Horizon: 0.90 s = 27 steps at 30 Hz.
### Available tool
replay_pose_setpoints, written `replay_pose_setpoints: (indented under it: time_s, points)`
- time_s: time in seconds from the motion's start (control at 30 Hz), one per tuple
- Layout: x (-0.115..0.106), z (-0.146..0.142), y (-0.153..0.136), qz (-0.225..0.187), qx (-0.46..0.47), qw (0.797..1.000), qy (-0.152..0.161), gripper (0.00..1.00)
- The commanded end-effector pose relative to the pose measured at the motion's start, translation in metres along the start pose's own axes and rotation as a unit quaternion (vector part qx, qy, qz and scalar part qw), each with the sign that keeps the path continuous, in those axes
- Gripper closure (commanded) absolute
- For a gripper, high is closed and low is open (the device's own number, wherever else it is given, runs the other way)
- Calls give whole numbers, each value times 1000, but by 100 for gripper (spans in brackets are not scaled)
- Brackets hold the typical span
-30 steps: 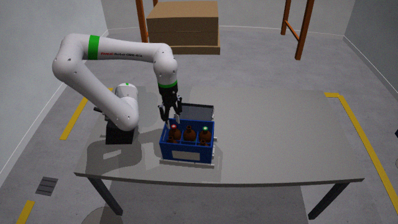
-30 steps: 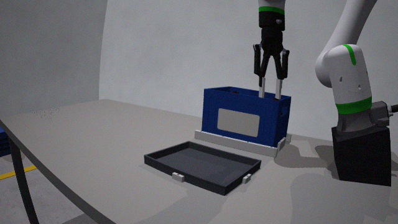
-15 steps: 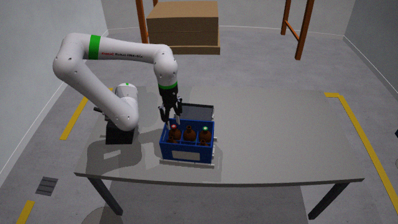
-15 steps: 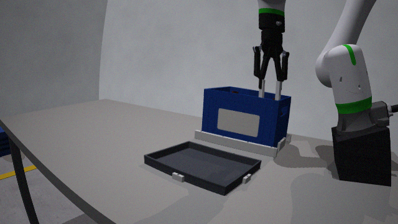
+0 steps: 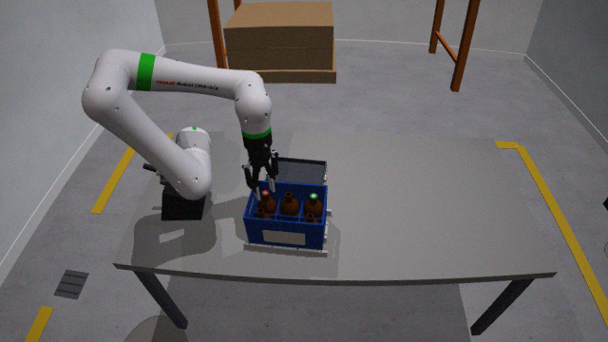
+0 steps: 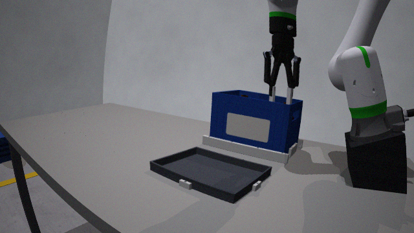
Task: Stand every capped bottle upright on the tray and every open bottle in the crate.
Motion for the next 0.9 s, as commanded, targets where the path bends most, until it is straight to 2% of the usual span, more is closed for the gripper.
replay_pose_setpoints:
  time_s: [0.0,0.73,0.77,0.87]
  points:
    - [5,0,0,0,0,1000,0,62]
    - [23,0,0,0,0,1000,0,62]
    - [22,0,0,0,0,1000,0,100]
    - [22,0,0,0,0,1000,0,100]
Point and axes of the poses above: the point where the finger pads meet when closed, its own x axis out along the fingers, its own z axis across the jaws, y = z × x, the point moved 1 cm from there along -x, back along the fingers, and after that the axes turned 14 degrees about -x, right-handed, at the moved point
